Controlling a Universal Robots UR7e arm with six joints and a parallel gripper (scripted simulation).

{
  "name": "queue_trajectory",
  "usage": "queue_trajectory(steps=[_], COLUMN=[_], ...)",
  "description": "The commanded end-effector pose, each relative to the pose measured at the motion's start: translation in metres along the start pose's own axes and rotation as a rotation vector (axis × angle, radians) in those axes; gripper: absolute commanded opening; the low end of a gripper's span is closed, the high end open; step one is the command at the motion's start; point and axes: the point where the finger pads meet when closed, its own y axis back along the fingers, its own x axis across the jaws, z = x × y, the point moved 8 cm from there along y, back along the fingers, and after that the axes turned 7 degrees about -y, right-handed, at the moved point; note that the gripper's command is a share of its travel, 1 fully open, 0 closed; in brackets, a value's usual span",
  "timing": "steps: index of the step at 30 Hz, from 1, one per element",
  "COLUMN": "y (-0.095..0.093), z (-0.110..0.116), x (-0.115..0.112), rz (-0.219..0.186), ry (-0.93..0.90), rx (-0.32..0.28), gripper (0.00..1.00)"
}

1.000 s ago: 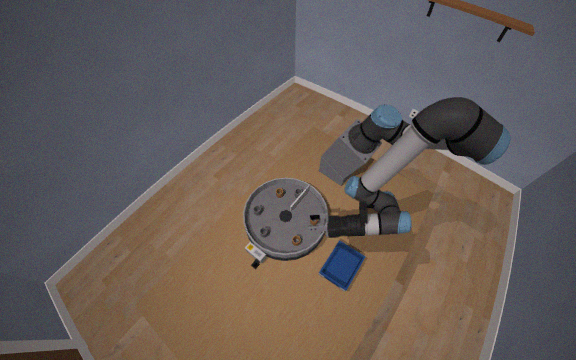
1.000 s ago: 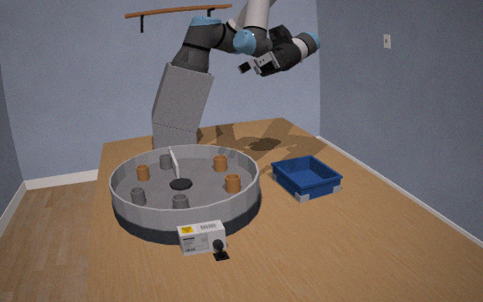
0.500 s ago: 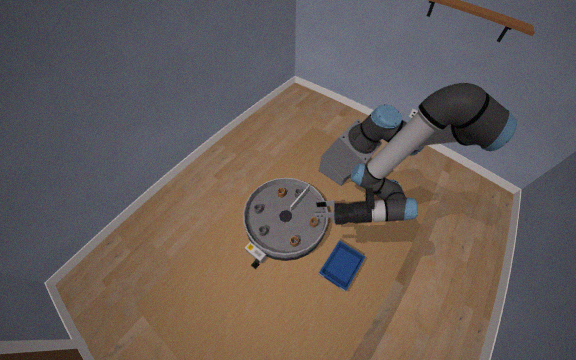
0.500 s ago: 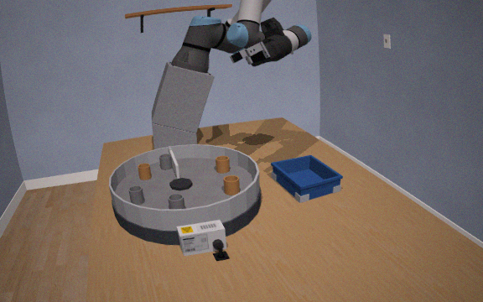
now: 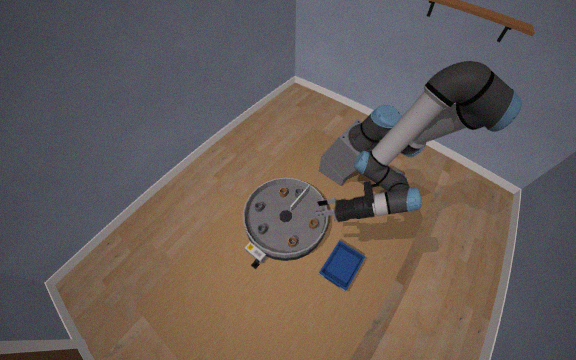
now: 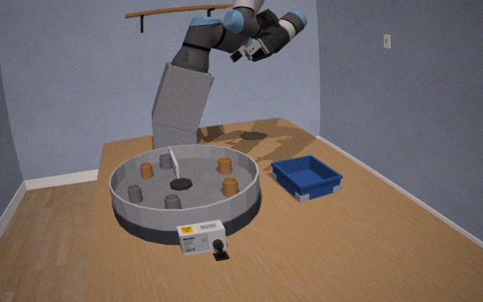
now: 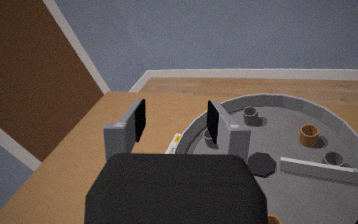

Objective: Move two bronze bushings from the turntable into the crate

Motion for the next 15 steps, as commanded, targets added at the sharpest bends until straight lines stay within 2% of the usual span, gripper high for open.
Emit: queue_trajectory(steps=[1,8,13,15], y=[-0.001,-0.001,-0.004,-0.004], z=[-0.004,-0.004,-0.02,-0.02], x=[-0.004,-0.004,-0.011,-0.011], rz=[0.032,0.032,0.128,0.128], ry=[0.001,0.001,0.005,0.005], rx=[-0.041,-0.041,-0.235,-0.235], gripper=[1.0,1.0,1.0,1.0])
